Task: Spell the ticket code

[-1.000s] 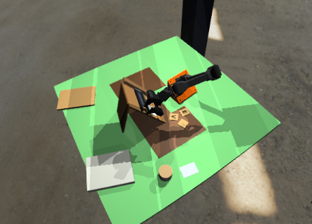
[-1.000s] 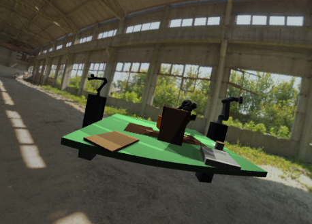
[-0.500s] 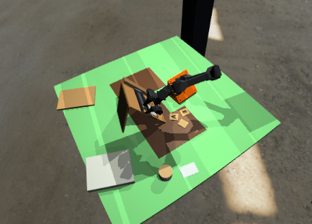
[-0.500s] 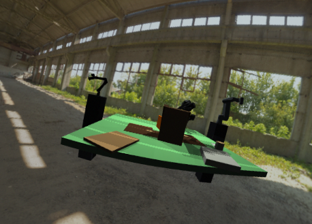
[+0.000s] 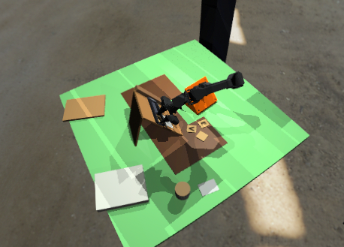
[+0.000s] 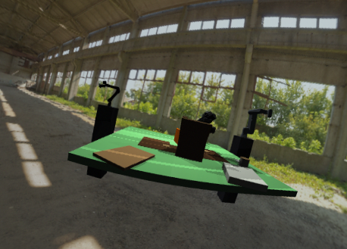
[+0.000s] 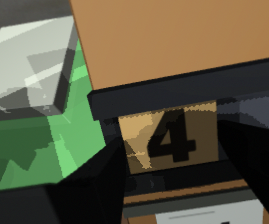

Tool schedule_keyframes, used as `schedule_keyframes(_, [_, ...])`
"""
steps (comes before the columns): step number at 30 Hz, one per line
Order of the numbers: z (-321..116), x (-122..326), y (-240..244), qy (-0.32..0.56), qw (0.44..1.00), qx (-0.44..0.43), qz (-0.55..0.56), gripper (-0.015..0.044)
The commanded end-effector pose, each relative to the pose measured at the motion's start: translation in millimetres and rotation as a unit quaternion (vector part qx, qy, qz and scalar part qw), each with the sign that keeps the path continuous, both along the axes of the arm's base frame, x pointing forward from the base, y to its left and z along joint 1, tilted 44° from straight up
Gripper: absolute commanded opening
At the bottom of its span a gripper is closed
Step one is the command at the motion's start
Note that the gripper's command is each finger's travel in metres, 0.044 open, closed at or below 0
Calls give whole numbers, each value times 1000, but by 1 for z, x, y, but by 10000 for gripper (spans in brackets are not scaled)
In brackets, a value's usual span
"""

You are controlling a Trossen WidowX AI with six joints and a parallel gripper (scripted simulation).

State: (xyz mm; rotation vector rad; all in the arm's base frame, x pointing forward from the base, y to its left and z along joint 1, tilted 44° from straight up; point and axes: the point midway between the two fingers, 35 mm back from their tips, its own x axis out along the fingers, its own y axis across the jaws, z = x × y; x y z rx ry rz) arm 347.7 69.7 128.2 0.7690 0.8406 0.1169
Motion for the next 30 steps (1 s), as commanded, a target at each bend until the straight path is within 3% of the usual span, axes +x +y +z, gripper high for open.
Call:
schedule_keyframes(1, [-2,-1,-2,-1,1000,-1,2,0])
schedule_keyframes(30, [-18,-5,-19,-1,1000,-2,2,0])
